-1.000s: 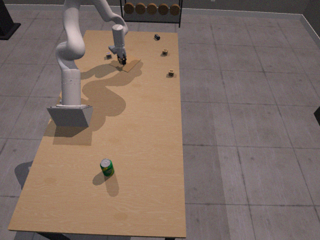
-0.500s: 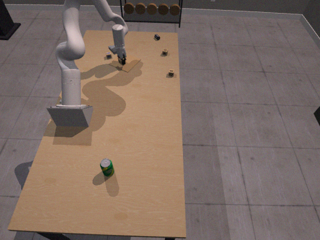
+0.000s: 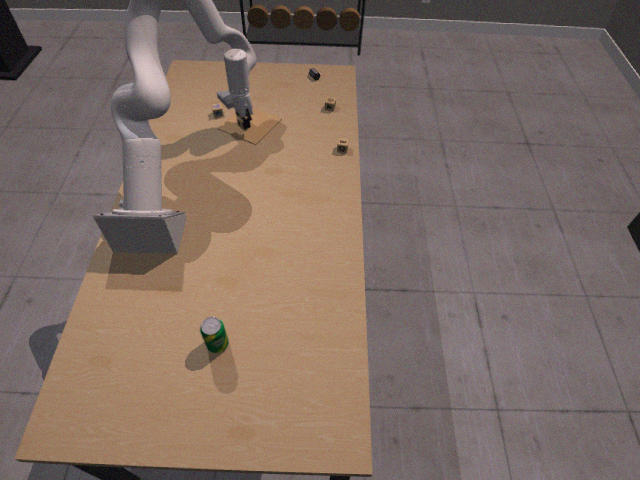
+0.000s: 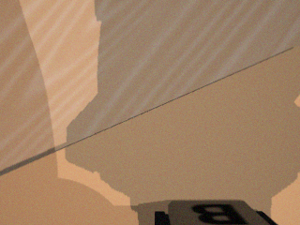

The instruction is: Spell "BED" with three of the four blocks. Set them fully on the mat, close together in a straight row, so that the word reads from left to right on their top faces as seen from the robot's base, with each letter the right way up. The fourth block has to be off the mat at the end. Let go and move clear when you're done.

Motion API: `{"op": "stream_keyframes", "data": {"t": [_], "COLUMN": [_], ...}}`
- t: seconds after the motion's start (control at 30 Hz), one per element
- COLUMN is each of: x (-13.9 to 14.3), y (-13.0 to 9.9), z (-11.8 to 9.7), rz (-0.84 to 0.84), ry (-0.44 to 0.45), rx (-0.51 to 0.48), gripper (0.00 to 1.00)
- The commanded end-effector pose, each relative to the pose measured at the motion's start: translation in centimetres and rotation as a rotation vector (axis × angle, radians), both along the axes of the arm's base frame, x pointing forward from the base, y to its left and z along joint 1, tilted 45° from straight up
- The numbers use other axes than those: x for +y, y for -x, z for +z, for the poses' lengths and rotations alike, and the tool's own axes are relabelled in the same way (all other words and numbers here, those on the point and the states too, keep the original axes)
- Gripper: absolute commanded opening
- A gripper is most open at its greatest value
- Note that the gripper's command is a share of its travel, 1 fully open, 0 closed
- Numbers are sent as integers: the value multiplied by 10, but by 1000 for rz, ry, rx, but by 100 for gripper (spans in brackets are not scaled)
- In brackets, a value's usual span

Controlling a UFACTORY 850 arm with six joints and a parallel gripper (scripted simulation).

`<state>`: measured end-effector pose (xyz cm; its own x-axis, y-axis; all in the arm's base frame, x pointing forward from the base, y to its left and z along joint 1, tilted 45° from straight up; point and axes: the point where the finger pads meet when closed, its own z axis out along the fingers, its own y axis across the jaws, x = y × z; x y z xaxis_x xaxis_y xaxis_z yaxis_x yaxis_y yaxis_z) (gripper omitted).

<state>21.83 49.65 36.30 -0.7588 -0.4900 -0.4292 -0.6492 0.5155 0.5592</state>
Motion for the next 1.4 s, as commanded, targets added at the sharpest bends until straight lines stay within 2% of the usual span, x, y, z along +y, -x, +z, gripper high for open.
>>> {"op": "stream_keyframes", "data": {"t": [0.0,1.0,1.13,1.3,1.37], "x": [0,-1,-9,-31,-31], "y": [0,0,-1,-3,-3], "z": [1,2,10,32,32], "rz": [0,0,0,0,0], "ry": [-1,-1,-1,-1,-1], "rx": [-1,-1,-1,-1,-1], "gripper": [41,41,41,41,41]}}
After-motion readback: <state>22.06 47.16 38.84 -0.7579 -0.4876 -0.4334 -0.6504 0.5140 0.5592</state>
